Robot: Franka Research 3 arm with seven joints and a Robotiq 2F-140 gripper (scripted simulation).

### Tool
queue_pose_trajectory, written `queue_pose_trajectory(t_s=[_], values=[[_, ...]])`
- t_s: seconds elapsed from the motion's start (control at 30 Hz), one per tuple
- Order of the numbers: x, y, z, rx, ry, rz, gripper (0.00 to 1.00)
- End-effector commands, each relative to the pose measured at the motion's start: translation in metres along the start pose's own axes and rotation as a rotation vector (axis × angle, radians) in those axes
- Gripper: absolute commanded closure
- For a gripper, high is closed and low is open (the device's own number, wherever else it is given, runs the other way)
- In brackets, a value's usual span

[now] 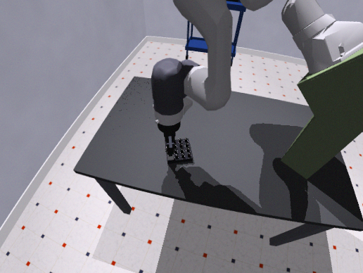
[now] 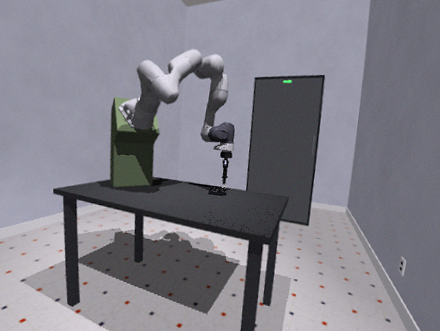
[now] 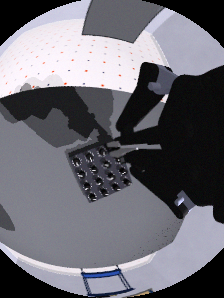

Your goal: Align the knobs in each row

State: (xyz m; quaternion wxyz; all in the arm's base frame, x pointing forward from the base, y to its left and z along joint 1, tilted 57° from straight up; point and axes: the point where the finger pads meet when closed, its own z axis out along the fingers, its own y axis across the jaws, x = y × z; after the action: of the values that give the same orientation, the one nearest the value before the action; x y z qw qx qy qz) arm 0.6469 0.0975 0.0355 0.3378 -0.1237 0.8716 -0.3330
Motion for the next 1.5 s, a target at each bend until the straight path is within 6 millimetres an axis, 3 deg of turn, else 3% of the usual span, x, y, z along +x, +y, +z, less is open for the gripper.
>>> queue_pose_trajectory(t_s=[0.0, 0.7, 1.17, 1.47], values=[[0.0001, 0.0014, 0.0005, -0.002, -0.001, 0.004, 0.95], [0.0001, 0.0014, 0.0005, -0.002, -0.001, -0.064, 0.95], [0.0001, 0.0014, 0.0005, -0.002, -0.001, -0.239, 0.95], [0.0001, 0.0014, 0.0005, -0.002, -0.001, -0.438, 0.95]])
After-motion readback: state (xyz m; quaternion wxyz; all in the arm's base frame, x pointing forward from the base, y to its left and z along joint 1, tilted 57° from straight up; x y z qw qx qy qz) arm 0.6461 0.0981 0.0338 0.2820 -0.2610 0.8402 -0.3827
